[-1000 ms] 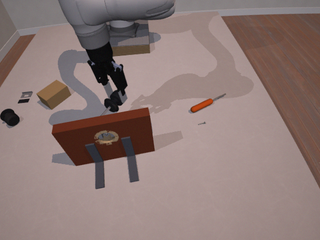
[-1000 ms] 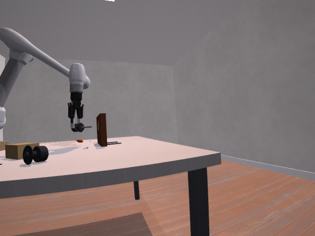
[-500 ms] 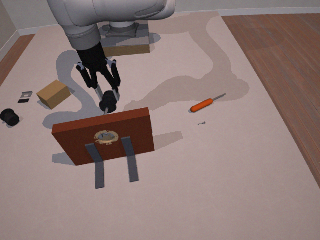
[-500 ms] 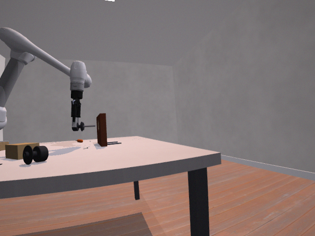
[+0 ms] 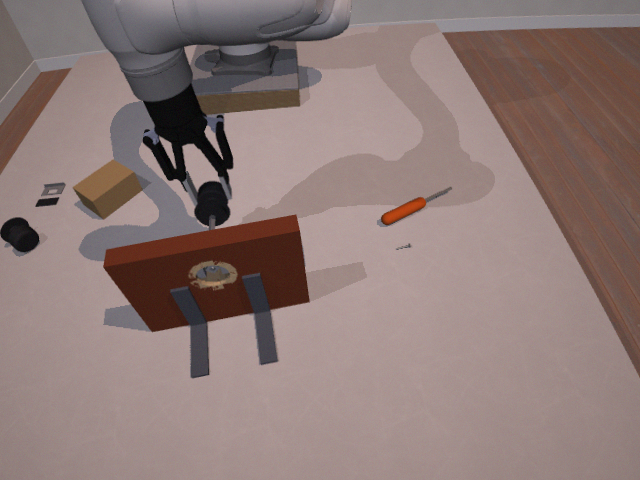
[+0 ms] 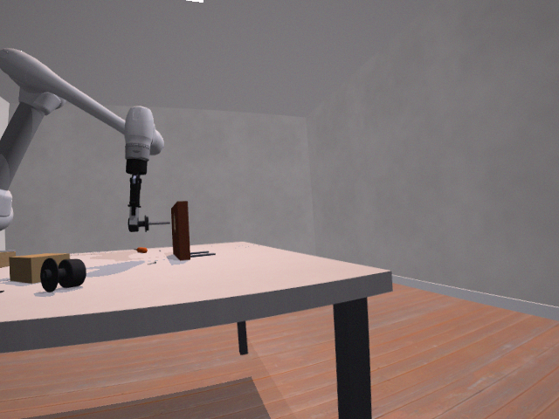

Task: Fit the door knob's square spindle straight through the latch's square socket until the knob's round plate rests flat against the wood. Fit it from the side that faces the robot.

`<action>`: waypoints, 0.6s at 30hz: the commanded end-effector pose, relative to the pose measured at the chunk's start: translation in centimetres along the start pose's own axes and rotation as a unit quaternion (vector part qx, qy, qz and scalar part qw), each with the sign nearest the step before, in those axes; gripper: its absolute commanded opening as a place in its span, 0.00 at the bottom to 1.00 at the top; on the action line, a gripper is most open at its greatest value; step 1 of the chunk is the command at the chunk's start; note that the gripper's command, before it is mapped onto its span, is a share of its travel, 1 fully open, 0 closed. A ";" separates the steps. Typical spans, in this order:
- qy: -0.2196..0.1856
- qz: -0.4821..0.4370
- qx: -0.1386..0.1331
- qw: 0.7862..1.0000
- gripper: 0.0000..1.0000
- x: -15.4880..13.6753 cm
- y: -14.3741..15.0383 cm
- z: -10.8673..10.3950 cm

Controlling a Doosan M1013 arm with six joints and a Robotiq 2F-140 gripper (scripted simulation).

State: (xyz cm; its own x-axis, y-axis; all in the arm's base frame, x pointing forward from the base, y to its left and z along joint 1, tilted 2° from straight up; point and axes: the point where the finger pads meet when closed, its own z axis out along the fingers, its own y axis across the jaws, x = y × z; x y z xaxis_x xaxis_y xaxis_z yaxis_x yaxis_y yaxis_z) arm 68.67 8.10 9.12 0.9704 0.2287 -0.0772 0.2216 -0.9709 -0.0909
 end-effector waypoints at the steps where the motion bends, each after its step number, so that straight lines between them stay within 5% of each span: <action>1: -0.003 -0.016 -0.001 1.000 0.42 0.0 0.4 -0.2; 18: -0.004 -0.026 -0.002 1.000 0.42 0.0 0.6 -0.2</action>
State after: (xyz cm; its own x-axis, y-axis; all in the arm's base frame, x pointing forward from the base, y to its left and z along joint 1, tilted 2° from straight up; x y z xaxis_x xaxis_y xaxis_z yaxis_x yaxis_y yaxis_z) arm 68.76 7.79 9.18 0.9585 0.2750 -0.0748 0.2678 -0.9589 -0.0935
